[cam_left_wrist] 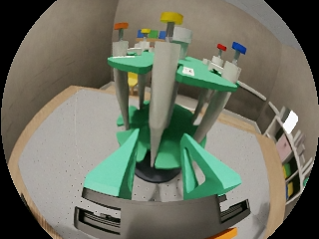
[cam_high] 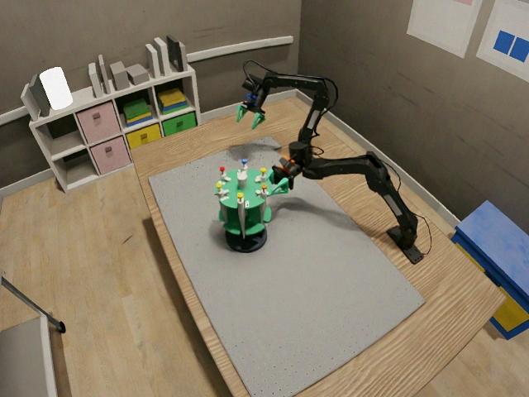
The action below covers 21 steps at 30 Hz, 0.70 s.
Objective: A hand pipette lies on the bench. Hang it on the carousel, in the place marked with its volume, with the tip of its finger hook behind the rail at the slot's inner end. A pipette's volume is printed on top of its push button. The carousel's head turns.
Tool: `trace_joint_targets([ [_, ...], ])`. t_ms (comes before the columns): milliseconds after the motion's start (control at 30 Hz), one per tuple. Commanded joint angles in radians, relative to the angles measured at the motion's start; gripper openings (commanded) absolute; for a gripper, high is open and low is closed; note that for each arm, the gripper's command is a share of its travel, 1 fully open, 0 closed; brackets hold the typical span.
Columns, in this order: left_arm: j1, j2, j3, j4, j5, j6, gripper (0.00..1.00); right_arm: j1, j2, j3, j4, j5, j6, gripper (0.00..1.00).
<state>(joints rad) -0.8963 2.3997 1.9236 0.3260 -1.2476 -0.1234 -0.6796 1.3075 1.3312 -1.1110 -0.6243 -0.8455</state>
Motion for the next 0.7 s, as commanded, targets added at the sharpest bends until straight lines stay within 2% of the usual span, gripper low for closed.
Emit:
trace_joint_targets([
  [0, -0.011, -0.057, 0.0, 0.02, -0.02, -0.011, 0.5, -0.011, 0.01, 0.01, 0.009, -0.023, -0.011, 1.0],
  [500, -0.066, -0.095, -0.063, 0.022, -0.075, -0.033, 0.5, -0.011, 0.01, 0.01, 0.009, -0.023, -0.011, 1.0],
  [600, -0.07, -0.1, -0.044, 0.022, -0.079, -0.033, 0.5, -0.011, 0.01, 0.01, 0.009, -0.023, -0.011, 1.0],
  [667, -0.078, -0.101, -0.077, 0.013, -0.087, -0.035, 0.5, -0.011, 0.01, 0.01, 0.009, -0.023, -0.011, 1.0],
])
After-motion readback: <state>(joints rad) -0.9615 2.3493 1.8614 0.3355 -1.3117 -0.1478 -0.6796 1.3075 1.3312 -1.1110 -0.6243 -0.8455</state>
